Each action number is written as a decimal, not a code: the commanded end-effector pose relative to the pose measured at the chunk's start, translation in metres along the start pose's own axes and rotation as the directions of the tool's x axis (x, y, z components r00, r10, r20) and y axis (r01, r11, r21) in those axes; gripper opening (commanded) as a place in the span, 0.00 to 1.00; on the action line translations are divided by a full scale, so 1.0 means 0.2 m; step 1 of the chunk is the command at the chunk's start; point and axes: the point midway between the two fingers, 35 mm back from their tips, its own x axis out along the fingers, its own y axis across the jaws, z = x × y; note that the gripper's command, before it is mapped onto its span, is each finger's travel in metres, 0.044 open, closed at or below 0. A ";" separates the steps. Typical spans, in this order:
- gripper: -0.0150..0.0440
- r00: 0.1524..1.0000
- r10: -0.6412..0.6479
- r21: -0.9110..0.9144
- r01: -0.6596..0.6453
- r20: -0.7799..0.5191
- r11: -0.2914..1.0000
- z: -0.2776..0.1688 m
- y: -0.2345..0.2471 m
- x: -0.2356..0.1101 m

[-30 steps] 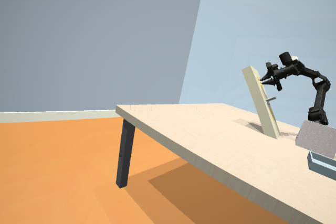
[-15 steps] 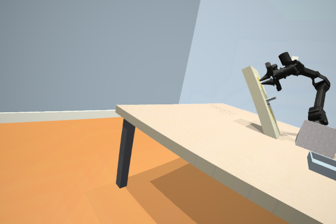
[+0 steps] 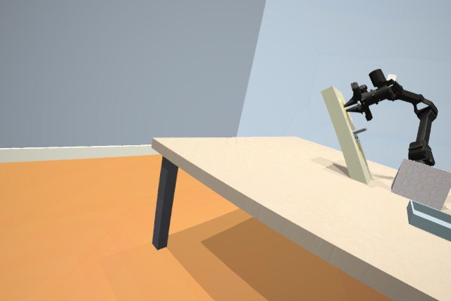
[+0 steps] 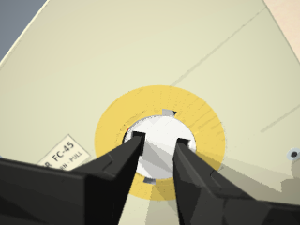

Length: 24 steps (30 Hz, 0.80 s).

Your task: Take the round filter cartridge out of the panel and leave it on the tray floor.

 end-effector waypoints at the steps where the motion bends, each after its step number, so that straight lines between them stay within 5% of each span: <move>1: 0.43 1.000 0.002 -0.005 -0.002 -0.004 1.000 0.00 0.00 0.02; 24: 0.43 1.000 0.003 -0.004 -0.003 -0.004 1.000 0.00 0.00 0.05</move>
